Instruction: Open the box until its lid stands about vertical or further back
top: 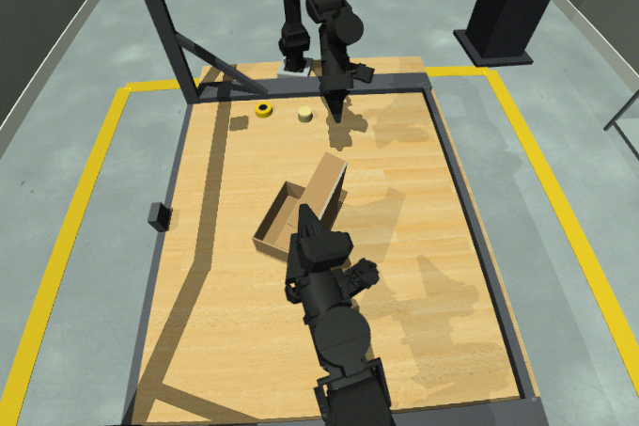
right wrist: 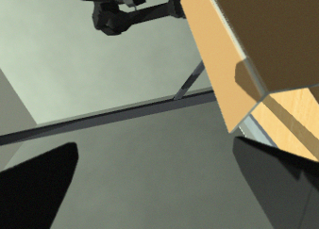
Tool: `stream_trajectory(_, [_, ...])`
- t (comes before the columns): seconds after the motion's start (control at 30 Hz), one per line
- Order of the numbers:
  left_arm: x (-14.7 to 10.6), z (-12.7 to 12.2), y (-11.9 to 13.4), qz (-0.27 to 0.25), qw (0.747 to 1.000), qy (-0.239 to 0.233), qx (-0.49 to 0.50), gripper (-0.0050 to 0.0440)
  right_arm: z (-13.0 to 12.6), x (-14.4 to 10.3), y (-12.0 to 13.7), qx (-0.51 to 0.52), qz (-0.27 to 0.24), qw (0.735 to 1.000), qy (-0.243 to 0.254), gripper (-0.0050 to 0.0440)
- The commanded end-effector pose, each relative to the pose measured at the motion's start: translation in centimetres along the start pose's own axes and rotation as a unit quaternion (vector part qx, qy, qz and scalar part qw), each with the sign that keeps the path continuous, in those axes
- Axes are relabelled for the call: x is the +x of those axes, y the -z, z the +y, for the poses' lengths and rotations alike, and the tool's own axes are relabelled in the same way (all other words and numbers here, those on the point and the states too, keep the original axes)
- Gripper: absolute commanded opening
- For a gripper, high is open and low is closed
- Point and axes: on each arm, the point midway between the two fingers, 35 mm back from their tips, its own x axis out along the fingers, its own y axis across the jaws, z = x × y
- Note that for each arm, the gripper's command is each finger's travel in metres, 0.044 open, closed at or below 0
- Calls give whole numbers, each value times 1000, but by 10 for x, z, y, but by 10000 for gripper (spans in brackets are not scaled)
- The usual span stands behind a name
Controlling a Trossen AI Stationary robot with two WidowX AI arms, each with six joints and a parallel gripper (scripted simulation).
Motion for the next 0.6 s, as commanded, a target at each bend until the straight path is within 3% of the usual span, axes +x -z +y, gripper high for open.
stream_trajectory(0.0, [-8,-9,-1,-4,1000,15,4,-50,11,3,2,1,1,1000,-8,440])
stream_trajectory(0.57, [-8,-9,-1,-4,1000,15,4,-50,27,8,6,1,2,1000,-13,440])
